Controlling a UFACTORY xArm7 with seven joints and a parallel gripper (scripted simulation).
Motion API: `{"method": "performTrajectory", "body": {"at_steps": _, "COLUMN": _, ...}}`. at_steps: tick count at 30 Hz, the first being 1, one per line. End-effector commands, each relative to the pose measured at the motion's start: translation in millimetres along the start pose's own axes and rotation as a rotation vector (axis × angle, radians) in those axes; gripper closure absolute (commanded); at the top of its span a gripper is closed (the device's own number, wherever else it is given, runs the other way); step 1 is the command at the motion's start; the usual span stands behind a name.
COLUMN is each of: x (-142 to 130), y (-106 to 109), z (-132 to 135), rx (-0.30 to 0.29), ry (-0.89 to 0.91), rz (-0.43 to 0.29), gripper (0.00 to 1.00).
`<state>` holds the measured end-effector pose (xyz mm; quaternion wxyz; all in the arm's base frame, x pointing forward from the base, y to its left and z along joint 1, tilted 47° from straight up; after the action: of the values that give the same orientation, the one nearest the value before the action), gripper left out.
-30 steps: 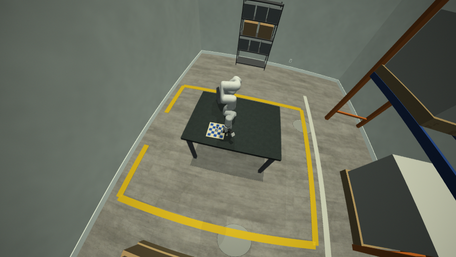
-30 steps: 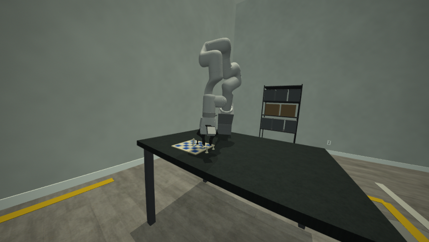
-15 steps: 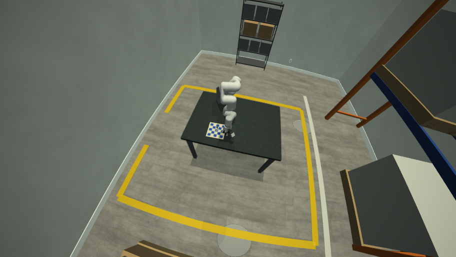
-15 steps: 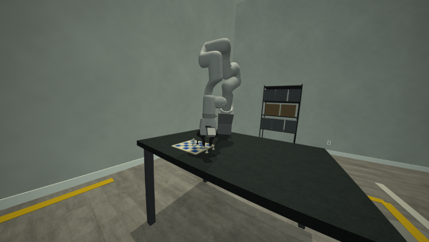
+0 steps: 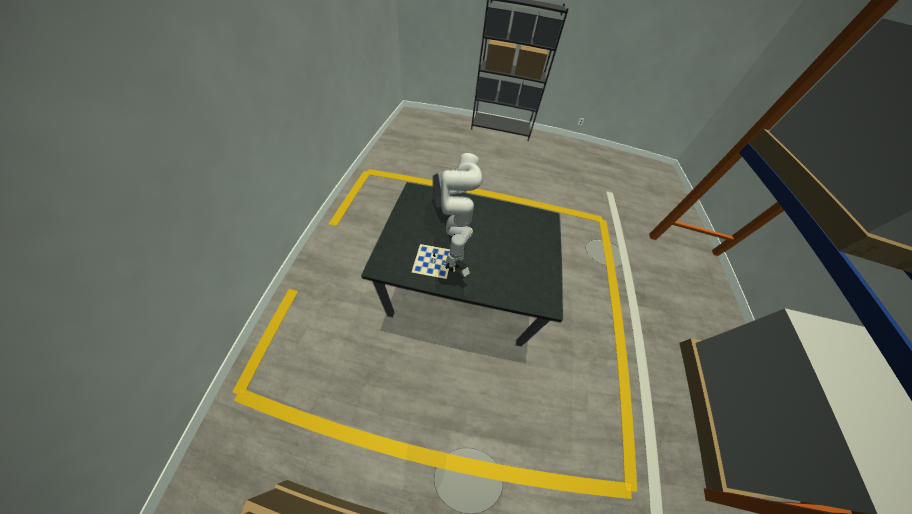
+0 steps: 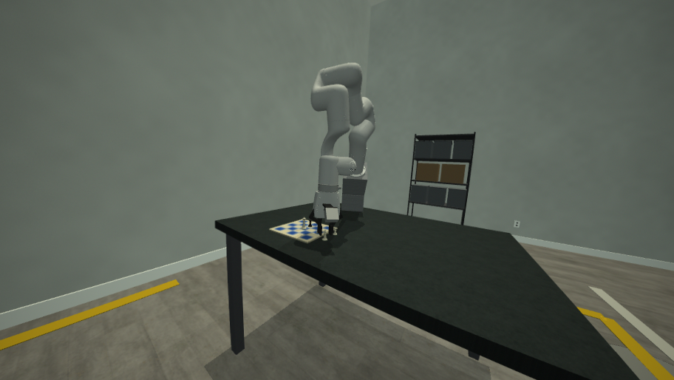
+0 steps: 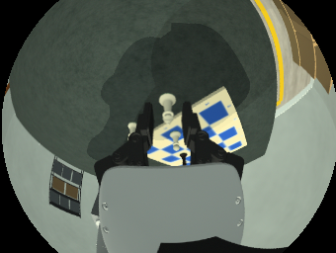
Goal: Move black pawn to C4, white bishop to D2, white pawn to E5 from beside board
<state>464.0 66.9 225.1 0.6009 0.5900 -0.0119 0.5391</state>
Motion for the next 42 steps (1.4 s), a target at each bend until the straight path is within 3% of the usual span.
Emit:
{"method": "performTrajectory", "body": {"at_steps": 1, "x": -1.1, "y": -8.9, "z": 0.9, "rx": -0.002, "ry": -0.002, "rz": 0.025, "gripper": 0.63}}
{"method": "performTrajectory", "body": {"at_steps": 41, "x": -1.1, "y": -9.6, "z": 0.9, "rx": -0.002, "ry": -0.002, "rz": 0.025, "gripper": 0.63}}
{"method": "performTrajectory", "body": {"at_steps": 42, "x": -1.1, "y": -9.6, "z": 0.9, "rx": -0.002, "ry": -0.002, "rz": 0.025, "gripper": 1.00}}
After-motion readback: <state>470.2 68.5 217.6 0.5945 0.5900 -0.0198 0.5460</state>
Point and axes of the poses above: the point where the finger pads meet when closed, its own y axis back along the fingers, its own z axis across the jaws, x = y × z, the point moved 6 cm from there along y, back along the fingers, and after that the axes turned 5 degrees about y, right-handed, at the moved point
